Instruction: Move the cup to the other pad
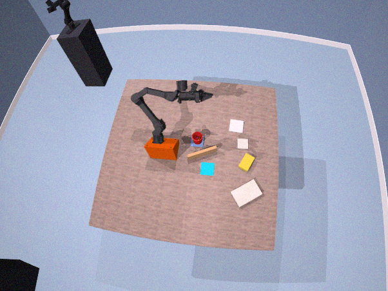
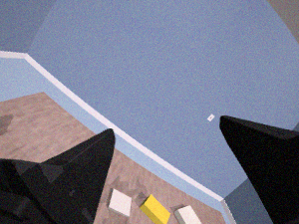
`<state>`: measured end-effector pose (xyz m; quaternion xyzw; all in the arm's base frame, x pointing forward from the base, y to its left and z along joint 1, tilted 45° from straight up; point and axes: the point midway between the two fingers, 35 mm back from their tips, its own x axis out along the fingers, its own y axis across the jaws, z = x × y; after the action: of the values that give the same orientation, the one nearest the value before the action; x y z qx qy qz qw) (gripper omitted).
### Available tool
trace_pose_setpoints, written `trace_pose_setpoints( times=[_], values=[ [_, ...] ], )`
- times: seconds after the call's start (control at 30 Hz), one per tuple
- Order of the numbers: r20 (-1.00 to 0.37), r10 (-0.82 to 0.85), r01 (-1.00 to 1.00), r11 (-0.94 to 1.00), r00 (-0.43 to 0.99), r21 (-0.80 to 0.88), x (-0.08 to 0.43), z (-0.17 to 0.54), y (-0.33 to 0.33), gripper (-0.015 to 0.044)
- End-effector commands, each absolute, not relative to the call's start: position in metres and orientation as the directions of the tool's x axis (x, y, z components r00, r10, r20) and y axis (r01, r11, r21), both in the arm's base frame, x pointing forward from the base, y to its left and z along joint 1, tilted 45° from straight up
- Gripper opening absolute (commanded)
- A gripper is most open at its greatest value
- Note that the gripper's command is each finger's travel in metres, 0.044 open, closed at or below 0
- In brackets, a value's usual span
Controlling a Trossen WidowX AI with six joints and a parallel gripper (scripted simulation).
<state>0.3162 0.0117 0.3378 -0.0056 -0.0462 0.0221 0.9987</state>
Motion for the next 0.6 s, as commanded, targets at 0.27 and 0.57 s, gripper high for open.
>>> trace_pose_setpoints(
  times=[0.27,0.57],
  values=[
    [-0.567,0.229,-0.019,0.936,0.791,0.351,0.335,0.174,0.019,0.0164],
    [-0.787,0.611,0.694,0.530,0.086,0.488,0.243,0.057,0.044,0.0148]
  ],
)
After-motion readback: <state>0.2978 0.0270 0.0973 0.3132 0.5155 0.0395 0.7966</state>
